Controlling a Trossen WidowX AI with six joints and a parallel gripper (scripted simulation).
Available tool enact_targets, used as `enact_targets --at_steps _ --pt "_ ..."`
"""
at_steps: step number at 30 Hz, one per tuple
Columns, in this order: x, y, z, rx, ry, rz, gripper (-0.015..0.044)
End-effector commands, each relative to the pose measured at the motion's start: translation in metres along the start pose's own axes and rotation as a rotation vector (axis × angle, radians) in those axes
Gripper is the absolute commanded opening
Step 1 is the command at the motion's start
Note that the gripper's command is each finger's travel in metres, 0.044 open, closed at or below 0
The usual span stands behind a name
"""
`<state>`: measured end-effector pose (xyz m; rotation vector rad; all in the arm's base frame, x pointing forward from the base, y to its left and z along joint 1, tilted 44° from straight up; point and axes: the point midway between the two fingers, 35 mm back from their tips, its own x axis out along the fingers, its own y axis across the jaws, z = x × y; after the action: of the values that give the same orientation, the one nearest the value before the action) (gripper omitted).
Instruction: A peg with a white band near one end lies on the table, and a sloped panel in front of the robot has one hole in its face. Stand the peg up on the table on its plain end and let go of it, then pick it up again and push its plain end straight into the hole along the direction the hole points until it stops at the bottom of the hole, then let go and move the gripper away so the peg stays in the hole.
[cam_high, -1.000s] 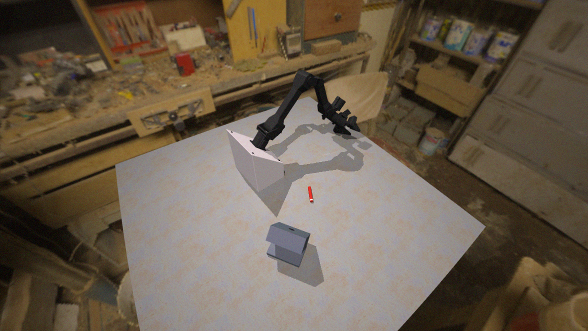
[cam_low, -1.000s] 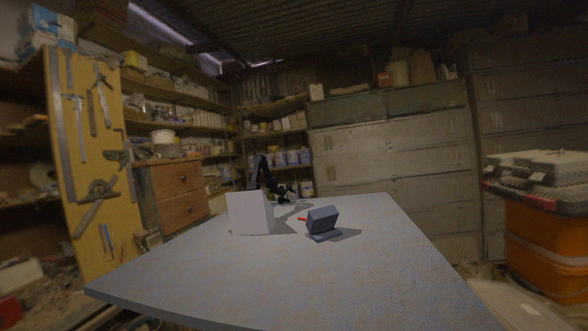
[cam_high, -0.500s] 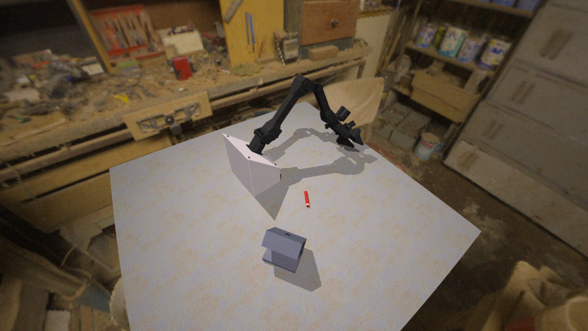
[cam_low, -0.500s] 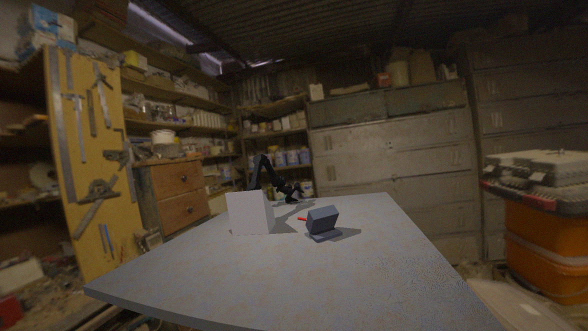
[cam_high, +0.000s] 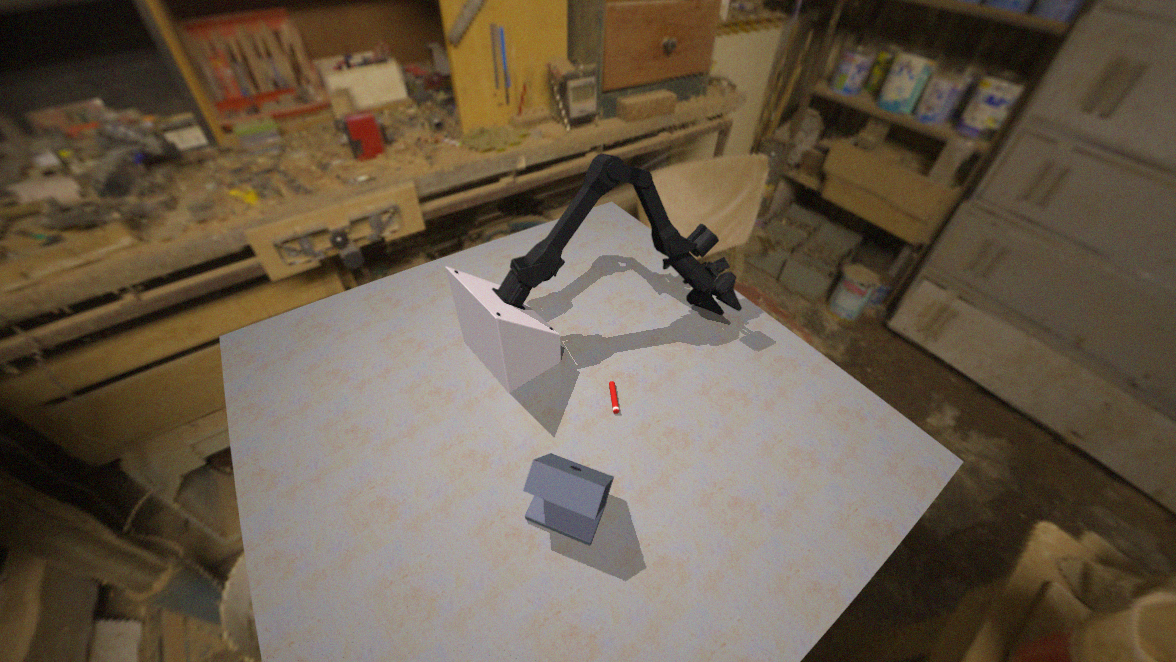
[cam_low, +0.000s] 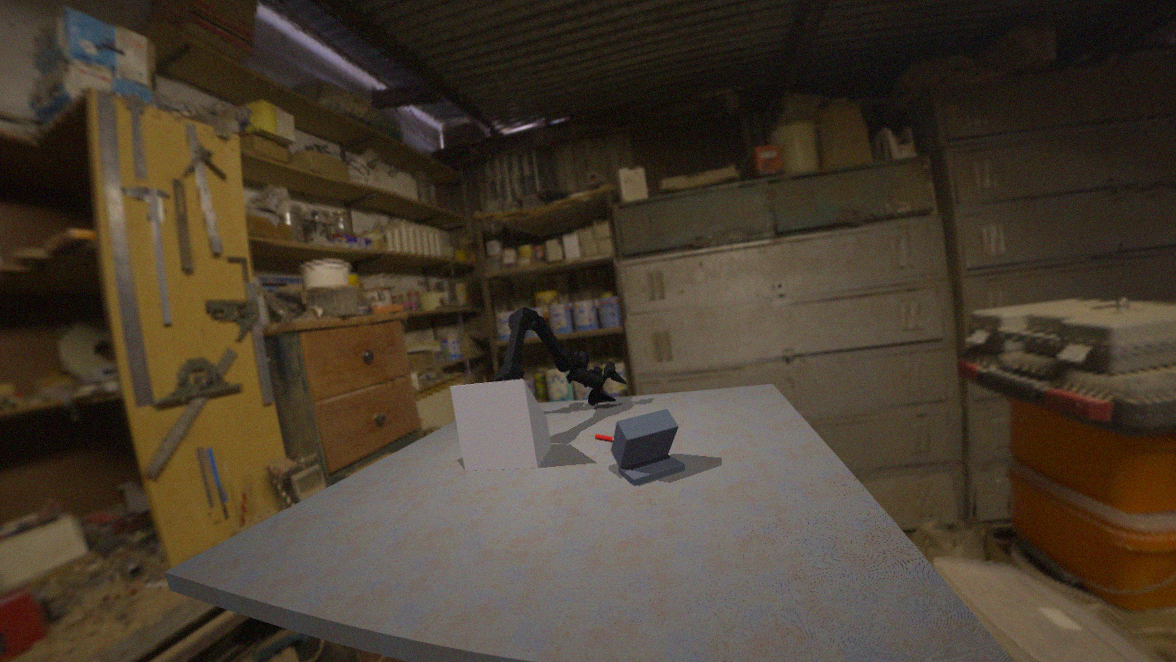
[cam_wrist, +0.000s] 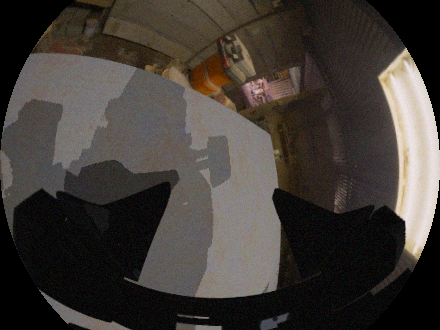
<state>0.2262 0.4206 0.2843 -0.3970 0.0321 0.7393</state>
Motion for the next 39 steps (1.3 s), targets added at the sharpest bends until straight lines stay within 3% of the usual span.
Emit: enact_targets --at_steps 1,22,39 --pt "0.01 -0.005 -0.016 -0.005 0.042 0.002 0.044" --pt "0.04 -0.064 -0.099 0.102 0.272 -0.004 0.044" --pt "0.038 -0.102 -0.194 0.317 0.559 0.06 0.044"
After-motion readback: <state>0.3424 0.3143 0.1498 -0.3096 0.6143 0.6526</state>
